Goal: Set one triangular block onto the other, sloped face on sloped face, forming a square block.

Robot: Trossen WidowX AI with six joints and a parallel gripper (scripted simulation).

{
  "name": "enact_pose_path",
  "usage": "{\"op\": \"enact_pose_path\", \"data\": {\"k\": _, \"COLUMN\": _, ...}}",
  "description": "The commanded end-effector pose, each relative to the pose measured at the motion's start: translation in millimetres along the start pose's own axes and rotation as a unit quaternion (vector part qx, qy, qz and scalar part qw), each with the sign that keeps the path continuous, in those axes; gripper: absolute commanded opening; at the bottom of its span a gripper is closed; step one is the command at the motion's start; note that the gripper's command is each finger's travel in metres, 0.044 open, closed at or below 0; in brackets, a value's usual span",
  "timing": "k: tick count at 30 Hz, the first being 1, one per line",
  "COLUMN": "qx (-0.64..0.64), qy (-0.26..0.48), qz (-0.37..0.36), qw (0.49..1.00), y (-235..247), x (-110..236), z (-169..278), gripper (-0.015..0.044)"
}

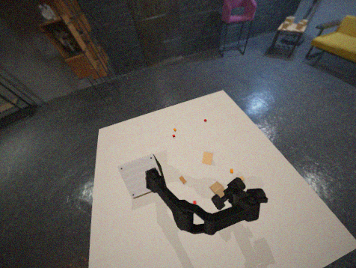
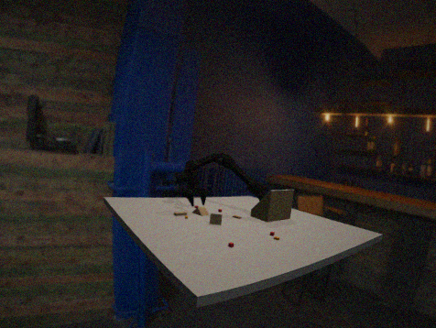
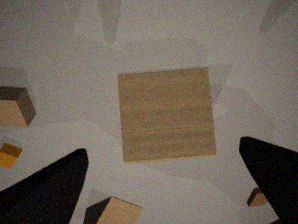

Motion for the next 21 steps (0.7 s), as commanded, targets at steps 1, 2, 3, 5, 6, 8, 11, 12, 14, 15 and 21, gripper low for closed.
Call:
{"op": "enact_pose_path", "data": {"k": 1, "qx": 0.004, "qy": -0.001, "qz": 0.002, "qw": 1.000, "y": -2, "x": -21, "z": 2, "gripper": 0.0440}}
{"op": "enact_pose_path", "data": {"k": 2, "qx": 0.004, "qy": -0.001, "qz": 0.002, "qw": 1.000, "y": -2, "x": -27, "z": 2, "gripper": 0.0440}}
{"op": "enact_pose_path", "data": {"k": 3, "qx": 0.004, "qy": -0.001, "qz": 0.002, "qw": 1.000, "y": -3, "x": -33, "z": 2, "gripper": 0.0440}}
{"op": "enact_pose_path", "data": {"k": 5, "qx": 0.004, "qy": -0.002, "qz": 0.002, "qw": 1.000, "y": -4, "x": -41, "z": 3, "gripper": 0.0440}}
{"op": "enact_pose_path", "data": {"k": 6, "qx": 0.004, "qy": -0.002, "qz": 0.002, "qw": 1.000, "y": -4, "x": -42, "z": 3, "gripper": 0.0440}}
{"op": "enact_pose_path", "data": {"k": 8, "qx": 0.004, "qy": -0.002, "qz": 0.002, "qw": 1.000, "y": -4, "x": -42, "z": 3, "gripper": 0.0440}}
{"op": "enact_pose_path", "data": {"k": 11, "qx": 0.000, "qy": 0.001, "qz": 0.004, "qw": 1.000, "y": -5, "x": -42, "z": 3, "gripper": 0.0414}}
{"op": "enact_pose_path", "data": {"k": 12, "qx": 0.000, "qy": 0.001, "qz": 0.004, "qw": 1.000, "y": -5, "x": -42, "z": 3, "gripper": 0.0387}}
{"op": "enact_pose_path", "data": {"k": 14, "qx": 0.000, "qy": 0.001, "qz": 0.004, "qw": 1.000, "y": -5, "x": -42, "z": 3, "gripper": 0.0335}}
{"op": "enact_pose_path", "data": {"k": 15, "qx": 0.000, "qy": 0.001, "qz": 0.004, "qw": 1.000, "y": -5, "x": -42, "z": 3, "gripper": 0.0309}}
{"op": "enact_pose_path", "data": {"k": 21, "qx": 0.000, "qy": 0.001, "qz": 0.004, "qw": 1.000, "y": -5, "x": -42, "z": 3, "gripper": 0.0269}}
Point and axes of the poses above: the point midway between the two fingers, 35 mm back from their tips, its own x axis back along the fingers, its own y axis across the jaws, z = x × y, the point moved 3 cm from there along x, back along the fingers, and after that the axes turned 5 degrees about x, right-handed, at the moved point
